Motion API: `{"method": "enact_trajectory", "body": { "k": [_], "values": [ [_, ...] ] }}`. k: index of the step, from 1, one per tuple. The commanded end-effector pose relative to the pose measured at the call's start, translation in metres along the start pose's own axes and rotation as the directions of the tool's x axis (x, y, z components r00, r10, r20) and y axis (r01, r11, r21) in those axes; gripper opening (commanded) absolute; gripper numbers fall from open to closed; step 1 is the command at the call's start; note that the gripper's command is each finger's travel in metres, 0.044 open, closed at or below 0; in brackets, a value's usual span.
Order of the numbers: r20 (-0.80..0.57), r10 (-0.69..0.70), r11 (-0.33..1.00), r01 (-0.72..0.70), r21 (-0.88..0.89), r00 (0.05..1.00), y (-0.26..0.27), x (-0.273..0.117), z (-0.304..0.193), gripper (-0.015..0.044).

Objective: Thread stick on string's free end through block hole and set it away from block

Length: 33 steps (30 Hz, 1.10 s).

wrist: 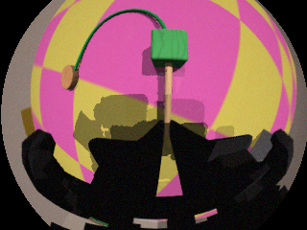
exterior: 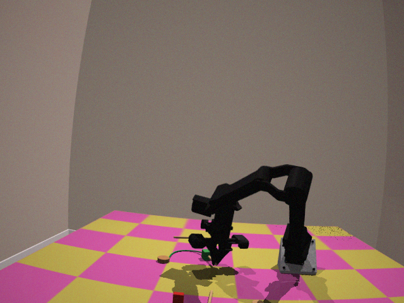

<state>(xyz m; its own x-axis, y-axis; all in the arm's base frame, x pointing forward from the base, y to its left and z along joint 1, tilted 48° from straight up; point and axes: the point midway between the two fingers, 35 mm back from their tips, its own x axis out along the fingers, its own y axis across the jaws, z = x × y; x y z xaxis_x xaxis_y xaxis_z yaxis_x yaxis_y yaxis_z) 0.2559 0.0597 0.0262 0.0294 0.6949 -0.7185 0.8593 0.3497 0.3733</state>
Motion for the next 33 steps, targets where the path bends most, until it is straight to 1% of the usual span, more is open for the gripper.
{"method": "enact_trajectory", "body": {
  "k": [1, 33],
  "values": [
    [-0.010, -0.001, 1.000, 0.001, 0.006, 1.000, -0.002, 0.001, -0.006, 0.0000],
    [-0.010, 0.016, 1.000, -0.015, 0.008, 1.000, -0.002, -0.002, -0.034, 0.0000]
  ]
}}
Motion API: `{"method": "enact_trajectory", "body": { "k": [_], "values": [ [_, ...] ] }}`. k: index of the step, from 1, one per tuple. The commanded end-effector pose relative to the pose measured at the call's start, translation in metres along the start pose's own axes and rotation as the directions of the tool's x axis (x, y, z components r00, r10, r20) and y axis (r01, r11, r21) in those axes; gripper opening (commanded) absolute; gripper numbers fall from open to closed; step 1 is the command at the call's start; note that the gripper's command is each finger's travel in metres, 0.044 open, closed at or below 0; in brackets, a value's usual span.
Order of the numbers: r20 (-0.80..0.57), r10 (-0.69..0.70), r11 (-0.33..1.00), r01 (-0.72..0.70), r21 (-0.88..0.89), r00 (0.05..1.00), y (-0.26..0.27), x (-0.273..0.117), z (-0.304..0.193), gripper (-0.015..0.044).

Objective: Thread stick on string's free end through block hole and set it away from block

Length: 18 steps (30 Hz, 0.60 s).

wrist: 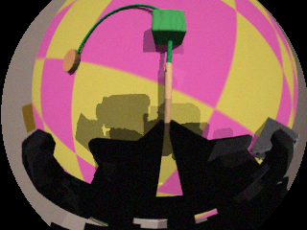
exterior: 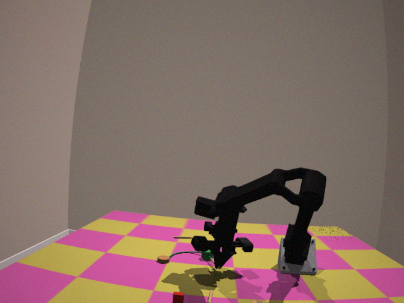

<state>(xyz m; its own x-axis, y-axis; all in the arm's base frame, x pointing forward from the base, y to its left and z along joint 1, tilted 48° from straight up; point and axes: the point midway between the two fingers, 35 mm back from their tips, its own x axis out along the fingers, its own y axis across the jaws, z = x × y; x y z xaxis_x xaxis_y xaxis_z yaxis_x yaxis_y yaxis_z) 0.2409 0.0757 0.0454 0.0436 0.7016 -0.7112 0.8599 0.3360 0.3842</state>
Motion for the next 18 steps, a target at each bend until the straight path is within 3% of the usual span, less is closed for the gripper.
{"method": "enact_trajectory", "body": {
  "k": [1, 18],
  "values": [
    [-0.009, -0.001, 1.000, 0.001, 0.006, 1.000, -0.002, 0.001, -0.006, 0.0000],
    [-0.009, -0.069, 0.998, 0.068, -0.006, 0.998, 0.001, 0.009, -0.023, 0.0000]
  ]
}}
